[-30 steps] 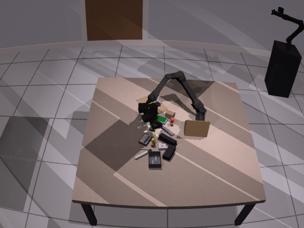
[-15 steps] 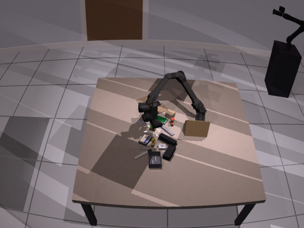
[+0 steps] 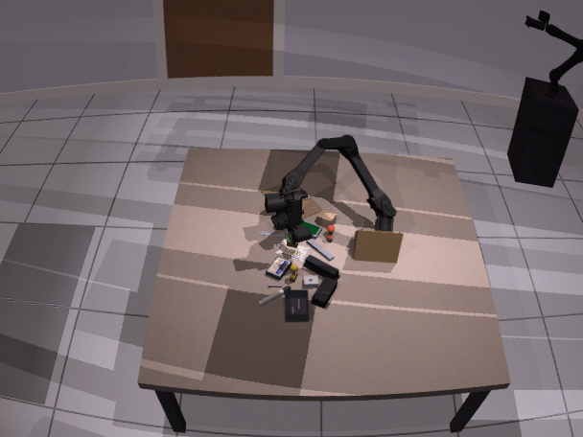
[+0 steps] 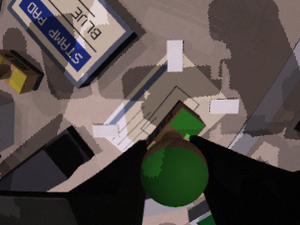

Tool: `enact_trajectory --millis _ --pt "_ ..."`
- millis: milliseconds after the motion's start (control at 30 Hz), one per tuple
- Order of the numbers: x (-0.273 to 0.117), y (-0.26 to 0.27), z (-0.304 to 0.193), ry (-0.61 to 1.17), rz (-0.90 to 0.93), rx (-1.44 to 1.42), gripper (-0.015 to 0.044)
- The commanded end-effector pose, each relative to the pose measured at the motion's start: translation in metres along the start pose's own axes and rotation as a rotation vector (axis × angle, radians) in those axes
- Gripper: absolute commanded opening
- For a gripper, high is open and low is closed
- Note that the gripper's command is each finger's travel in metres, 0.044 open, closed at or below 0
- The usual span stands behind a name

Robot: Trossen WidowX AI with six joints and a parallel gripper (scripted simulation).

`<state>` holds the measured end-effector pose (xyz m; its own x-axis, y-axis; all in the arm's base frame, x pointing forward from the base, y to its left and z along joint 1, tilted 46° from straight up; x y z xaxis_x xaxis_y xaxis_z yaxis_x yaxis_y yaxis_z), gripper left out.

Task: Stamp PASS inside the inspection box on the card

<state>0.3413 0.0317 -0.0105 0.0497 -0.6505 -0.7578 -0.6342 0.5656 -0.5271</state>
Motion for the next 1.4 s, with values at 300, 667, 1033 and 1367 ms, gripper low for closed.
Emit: enact_trajectory --millis 300,667,1033,1367 --pt "-0.022 0.002 0.003 -0.009 0.002 0.004 0.0000" --pt "-0.040 0.003 0.003 -0.009 0.002 0.004 0.0000" --pt "-0.046 0.037 -0.006 -0.015 0.009 0.002 0.0000" --pt "-0.046 0.091 -0.030 -0.016 0.014 0.001 0.0000"
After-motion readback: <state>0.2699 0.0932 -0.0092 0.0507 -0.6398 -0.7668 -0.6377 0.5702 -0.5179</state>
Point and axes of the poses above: the point midway between the two fingers, 35 mm back from their tips, its own x axis out along the fingers, its own y axis across the jaws, z = x × y, the point moved 2 cm from there along -x, back along the fingers, and after that the axes turned 7 degrees about -x, right-handed, at the moved point
